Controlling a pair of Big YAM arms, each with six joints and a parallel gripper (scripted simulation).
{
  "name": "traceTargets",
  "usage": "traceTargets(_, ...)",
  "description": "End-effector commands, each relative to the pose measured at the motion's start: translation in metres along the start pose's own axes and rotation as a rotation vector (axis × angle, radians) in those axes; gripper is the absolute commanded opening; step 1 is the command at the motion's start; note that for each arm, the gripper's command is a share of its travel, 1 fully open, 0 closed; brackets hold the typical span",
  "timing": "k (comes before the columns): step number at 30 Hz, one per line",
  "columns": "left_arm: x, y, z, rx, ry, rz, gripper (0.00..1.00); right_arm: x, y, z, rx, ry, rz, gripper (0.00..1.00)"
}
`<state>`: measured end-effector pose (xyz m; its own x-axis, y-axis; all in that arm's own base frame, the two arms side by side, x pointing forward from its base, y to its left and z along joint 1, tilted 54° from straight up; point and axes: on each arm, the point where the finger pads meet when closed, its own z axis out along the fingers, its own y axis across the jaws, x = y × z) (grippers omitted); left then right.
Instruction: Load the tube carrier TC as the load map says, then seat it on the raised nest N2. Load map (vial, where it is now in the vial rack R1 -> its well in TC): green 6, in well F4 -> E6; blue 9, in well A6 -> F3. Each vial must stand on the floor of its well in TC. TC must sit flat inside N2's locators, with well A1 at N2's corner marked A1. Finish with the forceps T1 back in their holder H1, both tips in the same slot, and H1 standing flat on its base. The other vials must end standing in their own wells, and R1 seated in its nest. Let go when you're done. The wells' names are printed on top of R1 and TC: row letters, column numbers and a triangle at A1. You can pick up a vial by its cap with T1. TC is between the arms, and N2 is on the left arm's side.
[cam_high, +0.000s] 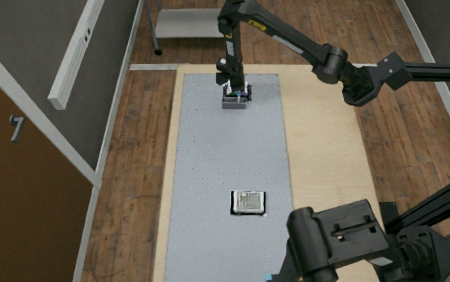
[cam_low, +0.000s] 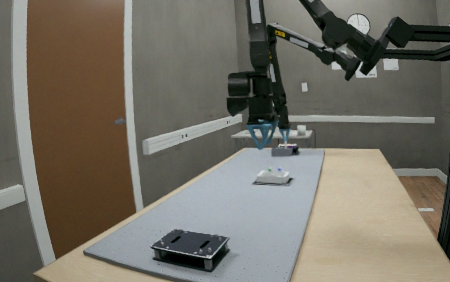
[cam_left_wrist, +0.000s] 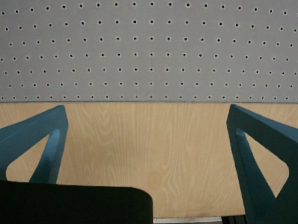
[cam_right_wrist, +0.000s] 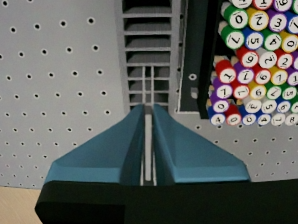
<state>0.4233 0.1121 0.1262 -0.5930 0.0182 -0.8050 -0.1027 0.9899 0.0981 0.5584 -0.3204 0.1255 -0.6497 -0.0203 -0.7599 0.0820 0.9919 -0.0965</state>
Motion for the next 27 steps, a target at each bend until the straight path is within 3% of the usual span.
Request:
traceTargets(1, 0.000, 0.000, 0.000, 0.001, -0.002, 0.004, 1.00, 0.007, 0.000, 0.010, -0.004, 0.007, -0.009, 0.07)
traceTargets(24, 0.000, 0.000, 0.000, 0.001, -0.002, 0.004, 1.00, 0.004, 0.000, 0.015, -0.004, 0.001, -0.012, 0.07)
traceTargets(25, 0.000, 0.000, 0.000, 0.001, -0.002, 0.004, 1.00, 0.019, -0.006, 0.001, -0.003, 0.027, 0.008, 0.07)
traceTargets(27, 0.000, 0.000, 0.000, 0.001, -0.002, 0.004, 1.00, 0.019, -0.006, 0.002, -0.002, 0.028, 0.007, 0.07)
